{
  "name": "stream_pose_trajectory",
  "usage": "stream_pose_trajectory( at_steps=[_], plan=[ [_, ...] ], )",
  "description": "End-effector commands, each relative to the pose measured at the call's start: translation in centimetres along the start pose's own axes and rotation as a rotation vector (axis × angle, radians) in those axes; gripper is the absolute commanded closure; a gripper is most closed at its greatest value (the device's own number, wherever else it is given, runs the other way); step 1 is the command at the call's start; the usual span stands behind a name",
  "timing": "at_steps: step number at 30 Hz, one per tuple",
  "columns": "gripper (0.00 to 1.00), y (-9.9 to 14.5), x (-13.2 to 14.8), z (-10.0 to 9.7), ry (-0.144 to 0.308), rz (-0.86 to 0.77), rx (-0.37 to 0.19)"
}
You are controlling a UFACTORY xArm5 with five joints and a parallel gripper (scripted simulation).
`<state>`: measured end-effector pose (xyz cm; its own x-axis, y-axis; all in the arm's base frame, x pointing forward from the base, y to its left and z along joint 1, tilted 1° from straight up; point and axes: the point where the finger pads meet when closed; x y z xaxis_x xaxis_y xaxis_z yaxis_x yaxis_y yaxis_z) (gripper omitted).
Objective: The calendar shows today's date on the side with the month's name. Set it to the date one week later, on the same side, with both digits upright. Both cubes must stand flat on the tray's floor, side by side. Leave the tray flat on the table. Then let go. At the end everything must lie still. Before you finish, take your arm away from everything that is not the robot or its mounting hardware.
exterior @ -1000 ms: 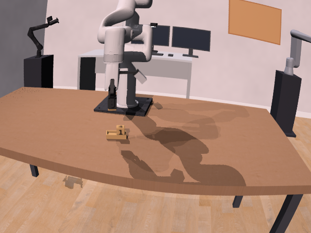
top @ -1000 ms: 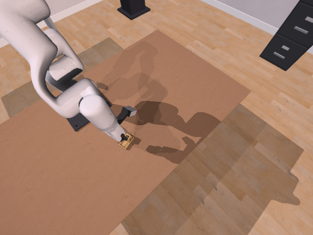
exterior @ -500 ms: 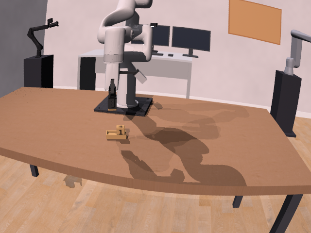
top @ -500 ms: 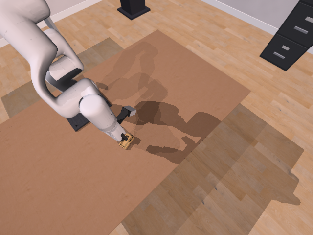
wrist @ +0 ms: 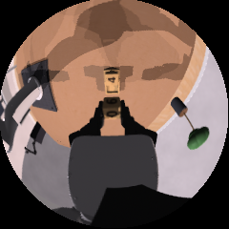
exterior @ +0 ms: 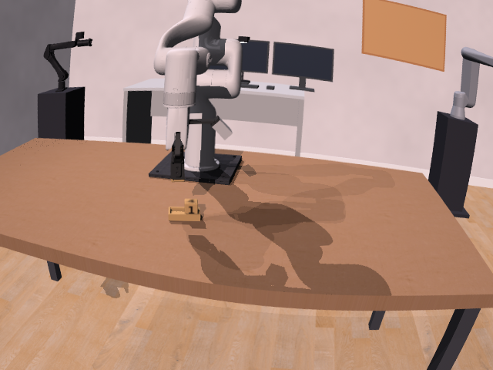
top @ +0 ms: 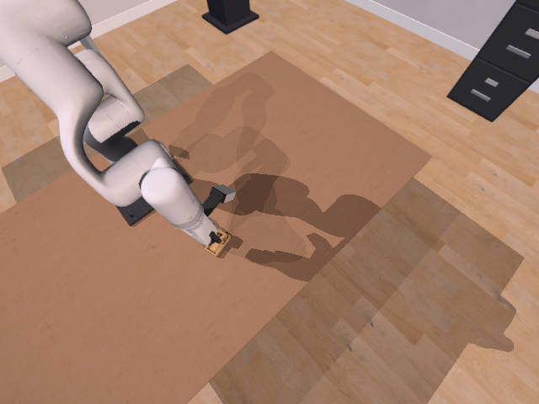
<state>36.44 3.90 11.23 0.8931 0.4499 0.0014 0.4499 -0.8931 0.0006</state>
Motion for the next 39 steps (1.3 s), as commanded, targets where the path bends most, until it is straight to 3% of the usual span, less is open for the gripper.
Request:
stream_pose_trajectory(
  at_steps=[1,9,16,39],
  plan=[
    [0.71,0.1,0.1,1.2,0.003,0.0,-0.001],
    [0.71,0.2,0.1,3.6,0.003,0.0,-0.001],
    [0.71,0.2,0.1,4.5,0.003,0.0,-0.001],
    [0.71,0.2,0.1,4.7,0.003,0.0,-0.001]
  ],
)
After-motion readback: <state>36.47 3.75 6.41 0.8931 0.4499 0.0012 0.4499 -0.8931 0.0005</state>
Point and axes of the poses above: the point where the finger pads meet when closed, its own z axis out along the fingers, its own x axis across the jaws, y = z × x, and after that the axes turned 10 degrees about -z, right-handed
